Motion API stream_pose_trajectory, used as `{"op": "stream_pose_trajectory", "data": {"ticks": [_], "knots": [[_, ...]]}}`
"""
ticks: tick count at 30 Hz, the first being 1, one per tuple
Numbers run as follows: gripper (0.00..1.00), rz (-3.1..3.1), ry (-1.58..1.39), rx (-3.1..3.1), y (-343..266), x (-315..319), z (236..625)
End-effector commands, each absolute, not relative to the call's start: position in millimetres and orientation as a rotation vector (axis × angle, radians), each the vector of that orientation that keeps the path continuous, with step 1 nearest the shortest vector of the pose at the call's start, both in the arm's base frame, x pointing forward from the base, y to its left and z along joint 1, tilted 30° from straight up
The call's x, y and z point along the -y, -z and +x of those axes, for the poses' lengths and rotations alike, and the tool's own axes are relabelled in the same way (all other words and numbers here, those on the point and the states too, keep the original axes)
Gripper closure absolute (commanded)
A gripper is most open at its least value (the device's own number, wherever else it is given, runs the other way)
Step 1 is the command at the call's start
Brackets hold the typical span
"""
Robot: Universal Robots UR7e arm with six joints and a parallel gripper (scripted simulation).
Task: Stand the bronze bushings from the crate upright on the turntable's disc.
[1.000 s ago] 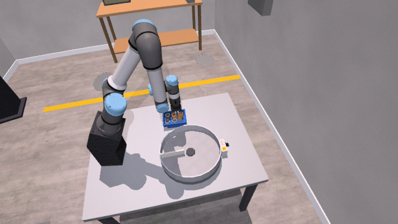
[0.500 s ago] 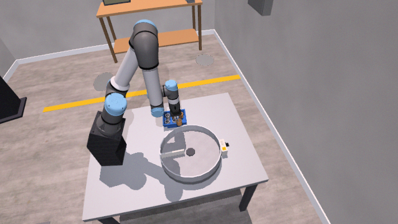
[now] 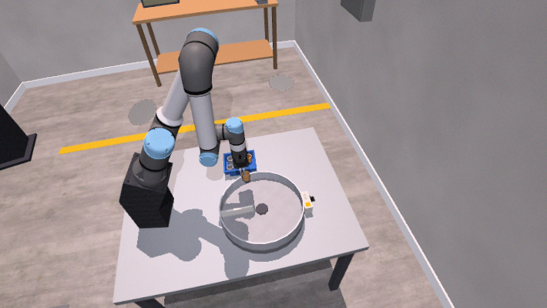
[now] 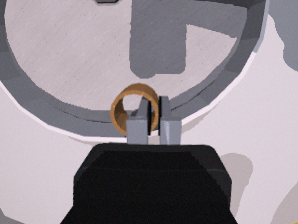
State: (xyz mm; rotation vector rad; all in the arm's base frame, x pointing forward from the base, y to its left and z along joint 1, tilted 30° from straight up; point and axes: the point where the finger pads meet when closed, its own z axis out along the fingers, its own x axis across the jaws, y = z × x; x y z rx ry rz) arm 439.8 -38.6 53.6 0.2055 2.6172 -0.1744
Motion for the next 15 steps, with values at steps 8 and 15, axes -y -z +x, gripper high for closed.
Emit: {"op": "stream_pose_trajectory", "data": {"ticks": [8, 15], "knots": [[1.00, 0.190, 0.163, -2.617, -53, 83, 423], [1.00, 0.190, 0.163, -2.617, -52, 109, 414]]}}
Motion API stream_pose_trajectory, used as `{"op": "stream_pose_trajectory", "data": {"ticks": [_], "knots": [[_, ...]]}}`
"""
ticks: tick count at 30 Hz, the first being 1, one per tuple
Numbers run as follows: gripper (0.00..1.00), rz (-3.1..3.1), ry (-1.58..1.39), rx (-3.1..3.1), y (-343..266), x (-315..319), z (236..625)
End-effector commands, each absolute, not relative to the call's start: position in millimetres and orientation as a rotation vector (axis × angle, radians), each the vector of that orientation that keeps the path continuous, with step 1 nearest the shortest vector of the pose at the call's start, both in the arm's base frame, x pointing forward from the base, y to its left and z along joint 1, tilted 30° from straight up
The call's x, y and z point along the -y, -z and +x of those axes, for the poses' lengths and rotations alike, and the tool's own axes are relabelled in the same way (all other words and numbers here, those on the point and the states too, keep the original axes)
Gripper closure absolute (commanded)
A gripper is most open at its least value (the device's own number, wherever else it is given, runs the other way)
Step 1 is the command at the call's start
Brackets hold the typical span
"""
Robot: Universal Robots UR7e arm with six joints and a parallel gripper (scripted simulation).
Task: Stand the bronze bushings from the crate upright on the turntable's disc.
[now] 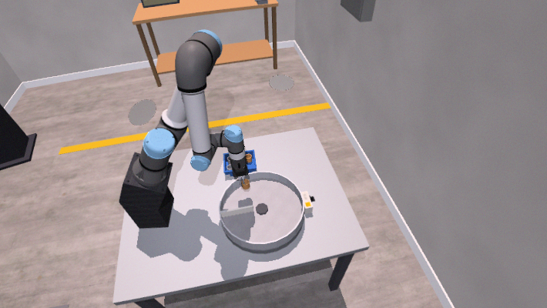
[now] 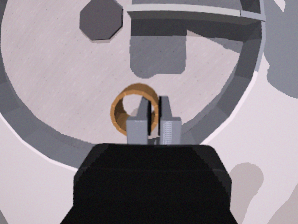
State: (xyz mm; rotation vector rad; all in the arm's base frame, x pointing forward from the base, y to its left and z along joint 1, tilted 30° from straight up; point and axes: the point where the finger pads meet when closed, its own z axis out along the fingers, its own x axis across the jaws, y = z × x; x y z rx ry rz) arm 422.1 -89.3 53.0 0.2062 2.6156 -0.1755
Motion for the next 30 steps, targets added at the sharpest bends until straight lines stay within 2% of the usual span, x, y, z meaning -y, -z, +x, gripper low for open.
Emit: {"op": "stream_pose_trajectory", "data": {"ticks": [1, 30], "knots": [[1.00, 0.190, 0.163, -2.617, -52, 113, 412], [1.00, 0.188, 0.169, -2.612, -53, 197, 385]]}}
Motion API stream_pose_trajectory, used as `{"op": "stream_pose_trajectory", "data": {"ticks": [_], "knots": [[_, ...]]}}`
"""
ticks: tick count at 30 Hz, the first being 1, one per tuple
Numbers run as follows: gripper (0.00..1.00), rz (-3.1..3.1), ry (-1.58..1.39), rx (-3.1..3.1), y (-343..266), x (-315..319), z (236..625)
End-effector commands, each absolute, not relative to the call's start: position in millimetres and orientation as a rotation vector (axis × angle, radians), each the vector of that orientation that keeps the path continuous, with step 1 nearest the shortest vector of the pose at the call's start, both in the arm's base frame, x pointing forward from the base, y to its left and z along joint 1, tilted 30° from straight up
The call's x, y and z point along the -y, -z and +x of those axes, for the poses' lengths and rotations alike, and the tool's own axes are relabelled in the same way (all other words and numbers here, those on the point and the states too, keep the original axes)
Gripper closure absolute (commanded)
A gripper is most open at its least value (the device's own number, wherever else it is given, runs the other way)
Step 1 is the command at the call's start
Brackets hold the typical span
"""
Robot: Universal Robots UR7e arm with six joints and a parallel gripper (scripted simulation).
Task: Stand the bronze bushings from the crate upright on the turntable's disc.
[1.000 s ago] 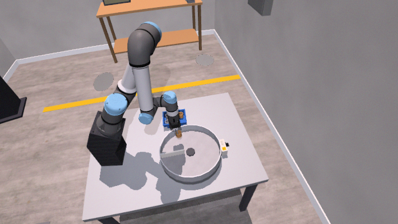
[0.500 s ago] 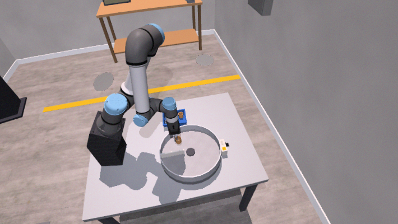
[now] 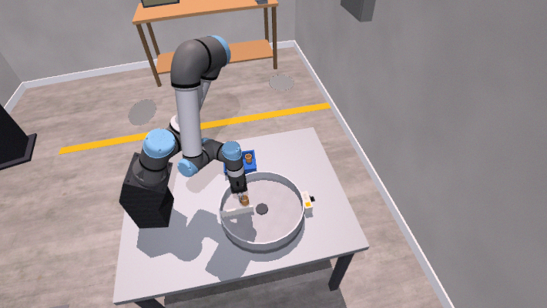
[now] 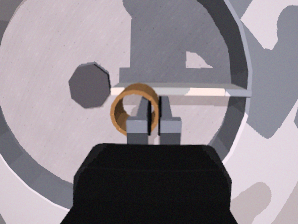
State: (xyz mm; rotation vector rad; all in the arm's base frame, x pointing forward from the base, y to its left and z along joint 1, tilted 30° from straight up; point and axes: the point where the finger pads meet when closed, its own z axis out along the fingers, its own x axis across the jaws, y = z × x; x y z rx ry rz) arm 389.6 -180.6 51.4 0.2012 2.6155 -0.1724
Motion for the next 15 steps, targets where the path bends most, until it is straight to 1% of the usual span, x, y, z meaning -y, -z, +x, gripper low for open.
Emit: {"op": "stream_pose_trajectory", "data": {"ticks": [1, 15], "knots": [[1.00, 0.188, 0.169, -2.612, -53, 200, 385], [1.00, 0.189, 0.166, -2.615, -51, 227, 374]]}}
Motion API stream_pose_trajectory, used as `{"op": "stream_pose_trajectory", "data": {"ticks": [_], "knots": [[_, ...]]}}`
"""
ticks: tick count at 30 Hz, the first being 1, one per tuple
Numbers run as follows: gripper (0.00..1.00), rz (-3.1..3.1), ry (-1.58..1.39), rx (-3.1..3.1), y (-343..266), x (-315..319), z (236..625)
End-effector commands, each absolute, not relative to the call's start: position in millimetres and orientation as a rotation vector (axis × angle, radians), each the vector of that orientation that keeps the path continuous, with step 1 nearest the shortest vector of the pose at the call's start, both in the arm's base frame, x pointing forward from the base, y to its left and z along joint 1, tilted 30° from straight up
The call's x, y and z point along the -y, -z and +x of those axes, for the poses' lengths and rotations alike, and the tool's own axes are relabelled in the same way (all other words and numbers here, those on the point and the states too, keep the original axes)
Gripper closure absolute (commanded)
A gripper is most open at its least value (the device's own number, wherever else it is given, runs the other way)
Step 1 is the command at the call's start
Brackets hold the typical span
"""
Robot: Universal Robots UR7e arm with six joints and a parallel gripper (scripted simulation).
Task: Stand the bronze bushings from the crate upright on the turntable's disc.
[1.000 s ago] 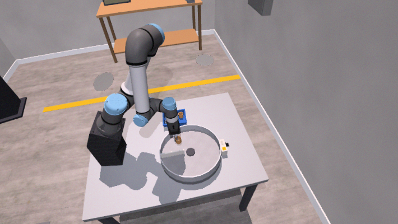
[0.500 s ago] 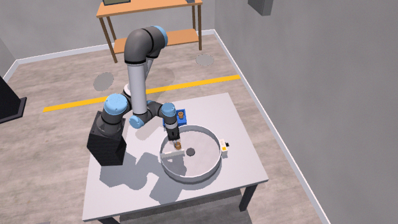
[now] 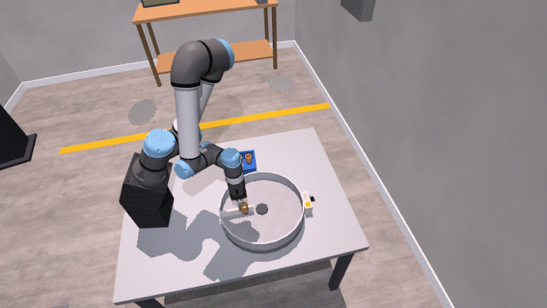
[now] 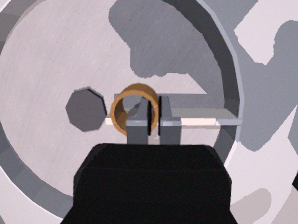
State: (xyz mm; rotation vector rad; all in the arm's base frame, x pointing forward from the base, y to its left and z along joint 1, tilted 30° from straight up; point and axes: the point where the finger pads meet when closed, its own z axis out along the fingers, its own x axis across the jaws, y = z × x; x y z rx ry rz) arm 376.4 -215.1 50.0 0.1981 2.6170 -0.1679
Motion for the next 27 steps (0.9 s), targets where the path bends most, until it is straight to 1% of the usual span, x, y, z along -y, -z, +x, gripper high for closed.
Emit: {"op": "stream_pose_trajectory", "data": {"ticks": [1, 27], "knots": [[1.00, 0.189, 0.166, -2.615, -51, 229, 374], [1.00, 0.190, 0.166, -2.615, -50, 248, 367]]}}
